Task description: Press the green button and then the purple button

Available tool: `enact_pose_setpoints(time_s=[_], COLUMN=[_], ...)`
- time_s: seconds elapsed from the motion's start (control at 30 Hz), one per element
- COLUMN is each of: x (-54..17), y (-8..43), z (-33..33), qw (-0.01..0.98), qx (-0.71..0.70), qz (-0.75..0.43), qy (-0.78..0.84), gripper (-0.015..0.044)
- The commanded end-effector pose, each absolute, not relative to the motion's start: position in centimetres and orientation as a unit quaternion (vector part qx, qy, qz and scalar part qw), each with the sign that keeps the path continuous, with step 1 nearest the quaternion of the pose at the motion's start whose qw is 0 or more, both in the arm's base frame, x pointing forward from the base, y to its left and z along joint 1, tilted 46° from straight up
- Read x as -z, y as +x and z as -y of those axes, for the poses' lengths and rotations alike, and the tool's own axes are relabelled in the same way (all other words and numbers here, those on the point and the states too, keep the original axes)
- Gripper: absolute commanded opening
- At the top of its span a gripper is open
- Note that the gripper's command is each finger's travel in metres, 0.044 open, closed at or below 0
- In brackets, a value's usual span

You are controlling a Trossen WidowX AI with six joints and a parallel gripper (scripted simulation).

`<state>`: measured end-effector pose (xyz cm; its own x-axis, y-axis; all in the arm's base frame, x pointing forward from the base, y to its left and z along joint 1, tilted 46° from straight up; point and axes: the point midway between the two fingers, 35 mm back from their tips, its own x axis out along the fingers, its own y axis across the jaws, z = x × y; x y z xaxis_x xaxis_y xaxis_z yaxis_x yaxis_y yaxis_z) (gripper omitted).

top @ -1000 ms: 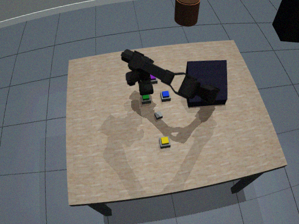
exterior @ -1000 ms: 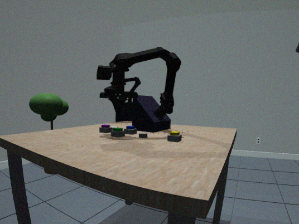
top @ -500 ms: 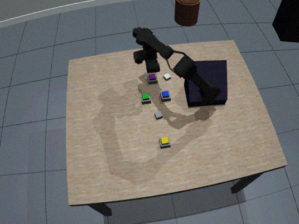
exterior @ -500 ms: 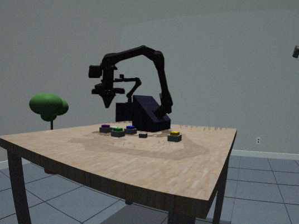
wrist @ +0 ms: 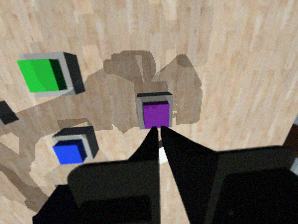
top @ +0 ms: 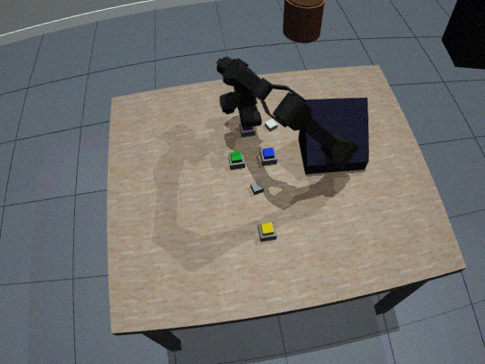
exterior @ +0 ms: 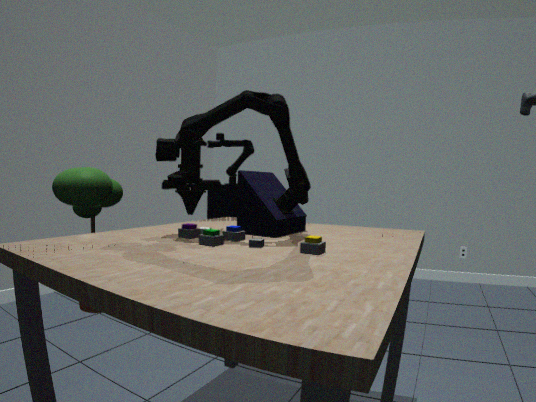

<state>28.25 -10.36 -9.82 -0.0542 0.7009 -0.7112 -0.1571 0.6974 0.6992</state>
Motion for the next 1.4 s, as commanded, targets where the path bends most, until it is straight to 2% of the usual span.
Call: enact_pose_setpoints(time_s=[0.0, 1.37], x=[10.3, 12.7], y=[28.3, 28.1], z=[10.1, 7.7], qw=[0.659, 0.659], qx=[-0.324, -0.324], qz=[-0.644, -0.644], qy=[0.213, 0.214], gripper=[0.002, 0.002])
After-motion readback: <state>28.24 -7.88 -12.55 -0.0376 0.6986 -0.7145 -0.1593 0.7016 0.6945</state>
